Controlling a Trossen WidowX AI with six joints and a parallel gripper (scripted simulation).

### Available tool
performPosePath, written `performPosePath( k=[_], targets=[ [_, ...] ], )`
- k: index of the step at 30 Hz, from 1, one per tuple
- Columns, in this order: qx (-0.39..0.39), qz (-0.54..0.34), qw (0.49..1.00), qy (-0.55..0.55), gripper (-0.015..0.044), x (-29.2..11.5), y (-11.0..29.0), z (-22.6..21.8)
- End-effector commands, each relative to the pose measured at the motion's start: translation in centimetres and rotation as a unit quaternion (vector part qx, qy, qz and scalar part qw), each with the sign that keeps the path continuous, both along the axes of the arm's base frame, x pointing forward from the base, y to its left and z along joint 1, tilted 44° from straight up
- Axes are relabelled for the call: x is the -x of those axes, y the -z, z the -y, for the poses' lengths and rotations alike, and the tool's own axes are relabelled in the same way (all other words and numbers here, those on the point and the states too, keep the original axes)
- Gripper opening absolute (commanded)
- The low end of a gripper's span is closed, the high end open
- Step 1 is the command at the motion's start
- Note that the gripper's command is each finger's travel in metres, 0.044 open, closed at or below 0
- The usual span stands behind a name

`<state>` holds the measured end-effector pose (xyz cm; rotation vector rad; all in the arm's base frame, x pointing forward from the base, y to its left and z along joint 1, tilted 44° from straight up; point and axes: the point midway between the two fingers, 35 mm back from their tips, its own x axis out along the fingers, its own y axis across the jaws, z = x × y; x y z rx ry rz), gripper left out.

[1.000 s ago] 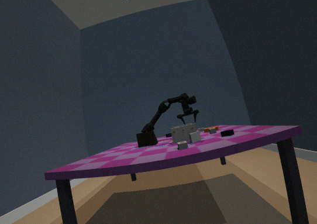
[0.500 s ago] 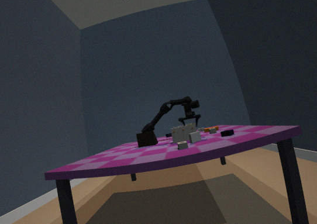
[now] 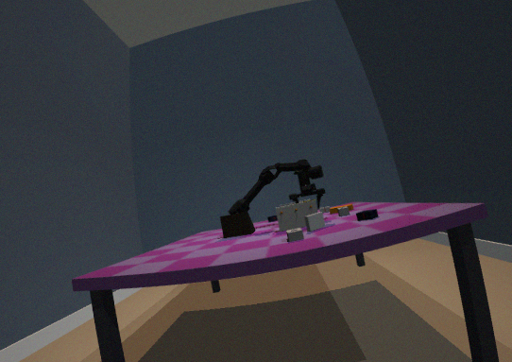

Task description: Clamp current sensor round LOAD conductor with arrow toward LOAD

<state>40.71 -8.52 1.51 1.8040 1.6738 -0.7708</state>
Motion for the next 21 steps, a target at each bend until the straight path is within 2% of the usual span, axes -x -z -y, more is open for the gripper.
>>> performPosePath(
  k=[1, 3, 5, 21],
  targets=[
    [-0.002, -0.001, 1.000, 0.001, 0.0440, 0.00, 0.50, -0.65],
    [-0.002, -0.001, 1.000, 0.001, 0.0440, 0.00, 0.58, -0.72],
    [0.000, 0.000, 1.000, 0.000, 0.0387, 0.00, 0.31, -0.31],
    [0.000, 0.000, 1.000, 0.000, 0.0281, 0.00, 0.31, -0.31]
  ],
)
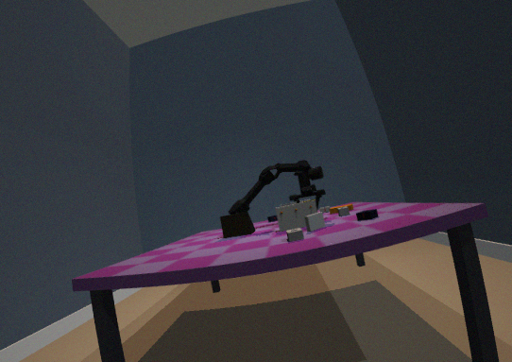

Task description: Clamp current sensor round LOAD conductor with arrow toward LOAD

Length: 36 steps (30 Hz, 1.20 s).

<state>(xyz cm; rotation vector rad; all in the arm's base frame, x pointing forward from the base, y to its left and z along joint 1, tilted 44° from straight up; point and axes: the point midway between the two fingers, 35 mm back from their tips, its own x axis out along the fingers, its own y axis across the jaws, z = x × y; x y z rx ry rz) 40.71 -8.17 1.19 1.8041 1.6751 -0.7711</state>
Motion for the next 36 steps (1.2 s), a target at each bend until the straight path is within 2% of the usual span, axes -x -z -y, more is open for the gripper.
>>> performPosePath(
  k=[1, 5, 14, 15, 36],
  targets=[
    [0.000, 0.000, 1.000, 0.000, 0.0274, 0.01, -0.01, 0.04],
    [0.000, 0.000, 1.000, 0.000, 0.0247, 0.01, -0.01, 0.04],
    [0.000, 0.000, 1.000, 0.000, 0.0011, 0.01, -0.01, 0.04],
    [0.000, 0.000, 1.000, 0.000, 0.0000, 0.01, -0.01, 0.04],
    [0.000, 0.000, 1.000, 0.000, 0.0000, 0.01, -0.01, 0.04]
  ],
)
